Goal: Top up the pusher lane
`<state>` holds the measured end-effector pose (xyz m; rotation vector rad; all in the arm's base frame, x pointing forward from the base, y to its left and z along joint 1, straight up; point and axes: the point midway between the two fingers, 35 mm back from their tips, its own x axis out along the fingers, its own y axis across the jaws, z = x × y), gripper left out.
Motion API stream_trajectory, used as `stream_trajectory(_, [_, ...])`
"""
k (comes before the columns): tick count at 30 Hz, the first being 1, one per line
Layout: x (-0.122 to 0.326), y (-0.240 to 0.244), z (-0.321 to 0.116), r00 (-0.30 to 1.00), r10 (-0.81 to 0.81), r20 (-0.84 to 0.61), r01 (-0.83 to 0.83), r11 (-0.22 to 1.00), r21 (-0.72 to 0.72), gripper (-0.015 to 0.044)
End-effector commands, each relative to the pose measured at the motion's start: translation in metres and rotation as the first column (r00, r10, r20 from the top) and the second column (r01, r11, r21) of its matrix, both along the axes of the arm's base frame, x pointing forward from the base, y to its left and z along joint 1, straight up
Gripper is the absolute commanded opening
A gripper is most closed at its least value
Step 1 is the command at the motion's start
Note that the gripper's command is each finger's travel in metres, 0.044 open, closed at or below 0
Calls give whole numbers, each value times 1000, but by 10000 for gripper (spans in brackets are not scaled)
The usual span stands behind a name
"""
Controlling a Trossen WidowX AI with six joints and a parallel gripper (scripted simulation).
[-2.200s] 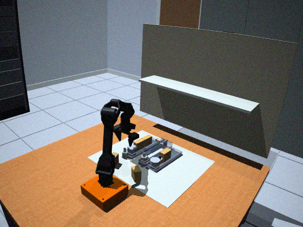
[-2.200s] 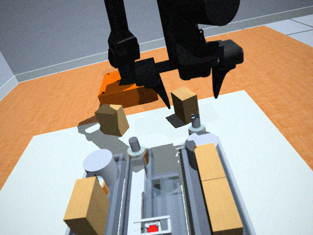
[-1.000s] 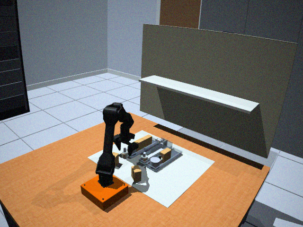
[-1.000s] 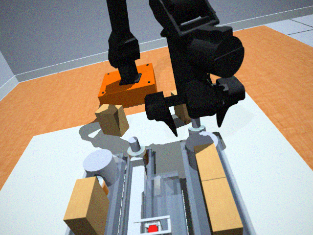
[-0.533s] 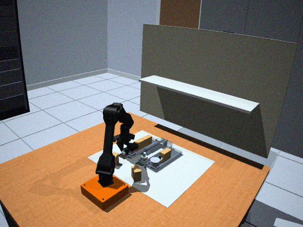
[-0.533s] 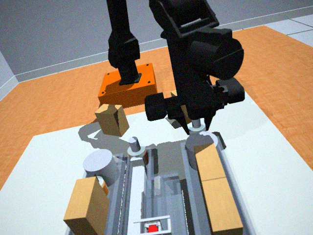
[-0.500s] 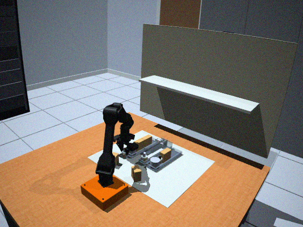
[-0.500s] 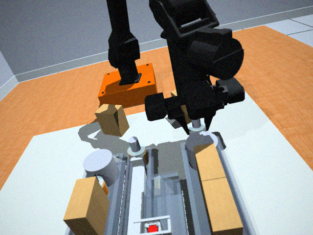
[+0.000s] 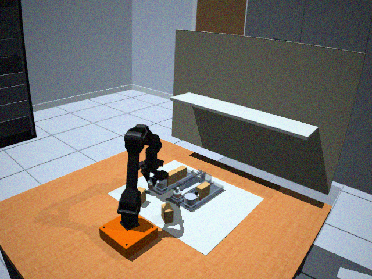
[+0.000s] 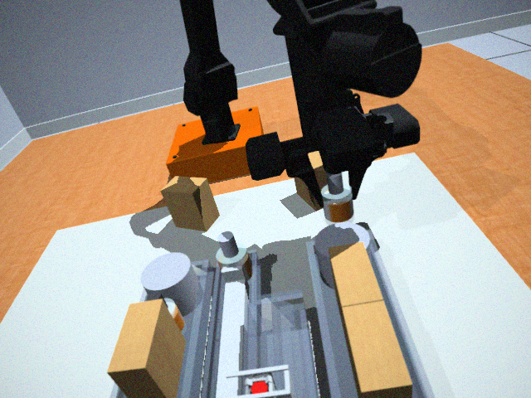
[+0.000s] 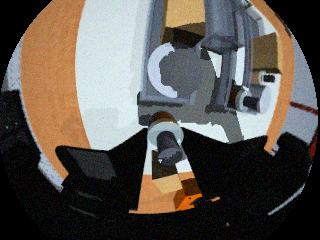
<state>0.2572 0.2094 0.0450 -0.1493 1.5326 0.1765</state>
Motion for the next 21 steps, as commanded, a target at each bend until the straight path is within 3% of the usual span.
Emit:
stream_trajectory(1, [2, 2, 26, 1000, -11, 12, 11, 1000, 7, 0])
stream_trajectory(9, [-6, -4, 76, 1000, -25, 0, 25, 1000, -1, 0])
stream_trajectory(21, [11, -42, 62, 999, -39, 1, 39, 999, -4, 0])
